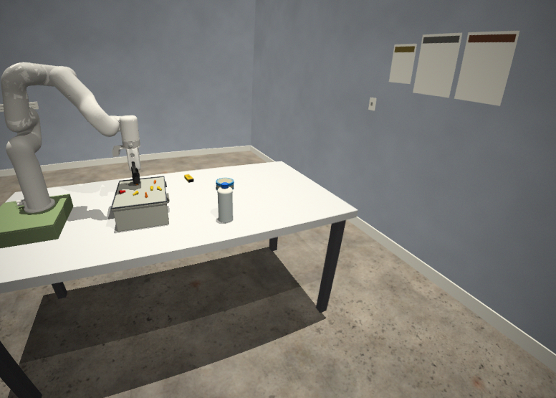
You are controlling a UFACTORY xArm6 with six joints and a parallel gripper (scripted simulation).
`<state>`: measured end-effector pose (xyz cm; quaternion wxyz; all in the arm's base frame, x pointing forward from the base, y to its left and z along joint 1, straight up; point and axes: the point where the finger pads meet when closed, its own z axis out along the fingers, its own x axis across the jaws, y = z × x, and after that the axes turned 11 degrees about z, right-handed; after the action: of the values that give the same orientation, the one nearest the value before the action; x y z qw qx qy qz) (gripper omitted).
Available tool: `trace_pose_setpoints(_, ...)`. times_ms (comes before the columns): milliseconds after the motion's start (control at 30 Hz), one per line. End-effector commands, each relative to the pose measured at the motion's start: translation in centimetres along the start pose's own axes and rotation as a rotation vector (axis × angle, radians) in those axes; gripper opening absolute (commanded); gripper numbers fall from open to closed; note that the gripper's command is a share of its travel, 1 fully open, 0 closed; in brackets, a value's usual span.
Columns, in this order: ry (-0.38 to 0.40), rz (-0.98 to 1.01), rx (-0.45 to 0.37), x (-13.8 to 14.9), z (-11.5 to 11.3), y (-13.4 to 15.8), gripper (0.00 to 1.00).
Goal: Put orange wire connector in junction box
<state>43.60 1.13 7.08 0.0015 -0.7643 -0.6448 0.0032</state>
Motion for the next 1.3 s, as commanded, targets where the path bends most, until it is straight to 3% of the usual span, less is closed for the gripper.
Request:
trace_pose_setpoints(0,0.001,0.000,-0.003,0.03,1.05,0.13,0.27)
trace_pose_setpoints(400,0.001,0.000,-0.003,0.03,1.07,0.13,0.27)
trace_pose_setpoints(433,0.001,0.000,-0.003,0.03,1.07,0.13,0.03)
trace_pose_setpoints(1267,0.001,0.000,-0.003,0.03,1.07,0.13,0.03)
